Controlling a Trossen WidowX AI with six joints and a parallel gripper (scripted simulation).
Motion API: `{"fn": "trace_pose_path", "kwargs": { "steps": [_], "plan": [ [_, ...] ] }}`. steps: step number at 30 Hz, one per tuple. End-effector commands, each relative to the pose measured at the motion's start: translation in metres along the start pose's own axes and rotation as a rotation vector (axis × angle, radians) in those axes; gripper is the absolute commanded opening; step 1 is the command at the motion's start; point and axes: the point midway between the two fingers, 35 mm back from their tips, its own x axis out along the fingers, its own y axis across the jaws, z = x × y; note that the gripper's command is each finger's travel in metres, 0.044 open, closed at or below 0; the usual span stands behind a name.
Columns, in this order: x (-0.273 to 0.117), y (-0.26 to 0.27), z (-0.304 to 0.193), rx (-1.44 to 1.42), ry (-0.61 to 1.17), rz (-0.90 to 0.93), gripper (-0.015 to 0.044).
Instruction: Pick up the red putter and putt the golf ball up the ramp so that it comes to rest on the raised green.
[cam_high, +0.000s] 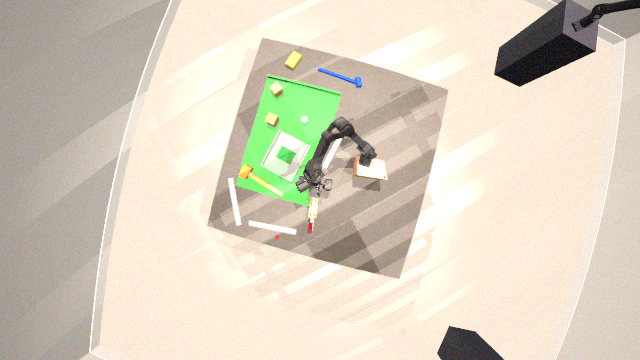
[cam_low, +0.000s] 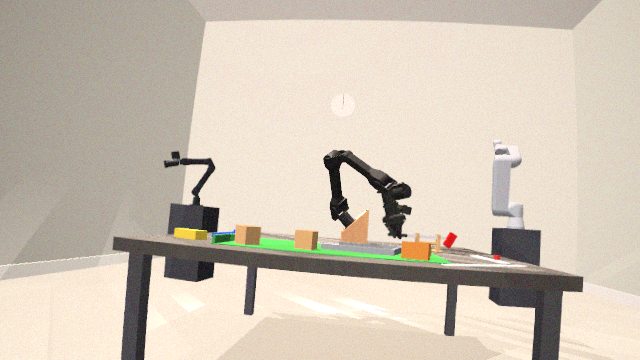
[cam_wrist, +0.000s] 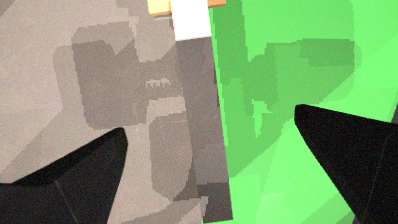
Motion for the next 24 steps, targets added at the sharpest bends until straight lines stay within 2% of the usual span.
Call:
{"fn": "trace_pose_path", "kwargs": {
  "steps": [1, 11, 24],
  "plan": [
    [0.0100, 0.0027, -0.0038, -0.005, 0.011, 0.008, 0.0440],
    [0.0167, 0.0029, -0.0058, -0.005, 0.012, 0.008, 0.0440],
    [0.0134, 0.0012, -0.0046, 0.000, 0.004, 0.005, 0.0099]
  ]
}}
